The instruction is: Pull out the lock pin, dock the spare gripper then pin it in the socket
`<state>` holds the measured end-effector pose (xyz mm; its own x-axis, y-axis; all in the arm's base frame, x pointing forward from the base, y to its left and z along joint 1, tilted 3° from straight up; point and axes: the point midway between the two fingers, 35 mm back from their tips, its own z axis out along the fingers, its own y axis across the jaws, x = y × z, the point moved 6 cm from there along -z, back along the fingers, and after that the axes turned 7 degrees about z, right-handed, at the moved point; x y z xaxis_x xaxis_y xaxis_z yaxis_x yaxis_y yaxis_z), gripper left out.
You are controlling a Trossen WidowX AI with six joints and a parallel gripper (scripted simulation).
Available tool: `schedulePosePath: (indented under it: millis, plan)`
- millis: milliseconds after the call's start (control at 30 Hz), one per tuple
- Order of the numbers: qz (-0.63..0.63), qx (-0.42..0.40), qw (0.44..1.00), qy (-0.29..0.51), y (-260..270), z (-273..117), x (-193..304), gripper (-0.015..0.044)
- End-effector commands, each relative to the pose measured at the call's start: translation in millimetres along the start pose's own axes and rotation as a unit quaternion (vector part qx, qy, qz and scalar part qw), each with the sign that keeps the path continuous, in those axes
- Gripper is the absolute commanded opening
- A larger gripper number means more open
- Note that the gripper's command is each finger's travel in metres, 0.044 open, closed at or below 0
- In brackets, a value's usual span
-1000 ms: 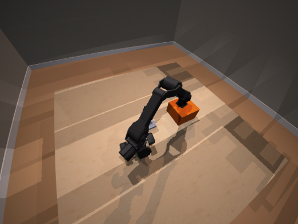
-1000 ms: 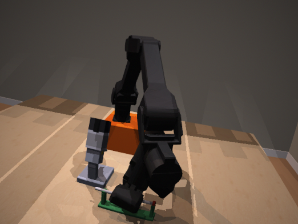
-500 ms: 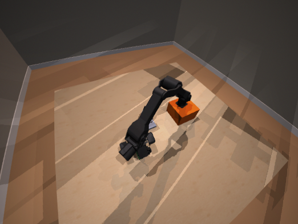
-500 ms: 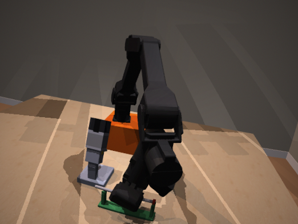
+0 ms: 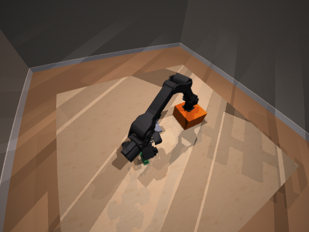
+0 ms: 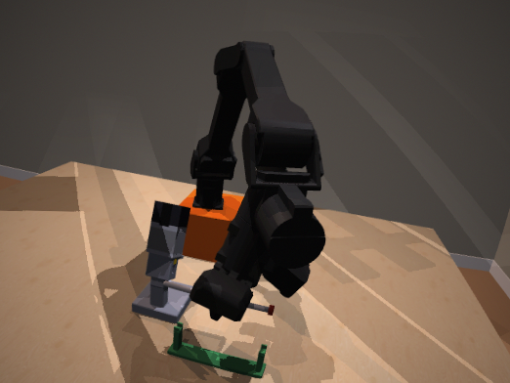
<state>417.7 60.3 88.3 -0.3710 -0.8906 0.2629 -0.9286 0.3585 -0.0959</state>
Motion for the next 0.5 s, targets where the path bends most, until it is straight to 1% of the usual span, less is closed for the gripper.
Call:
schedulePosePath:
  millis: [0,333,367,467]
  plan:
    - [0.0,0.0,1.0,0.0,0.0,0.0,0.0,0.0006]
    - [-0.021,0.004,1.0,-0.001,1.3,0.7,0.2,0.0]
    - [-0.009,0.0,1.0,0.0,1.1,1.0,0.0,0.0006]
    - [-0.01,0.0,1.0,0.0,6.5,-1.0,0.8,0.0]
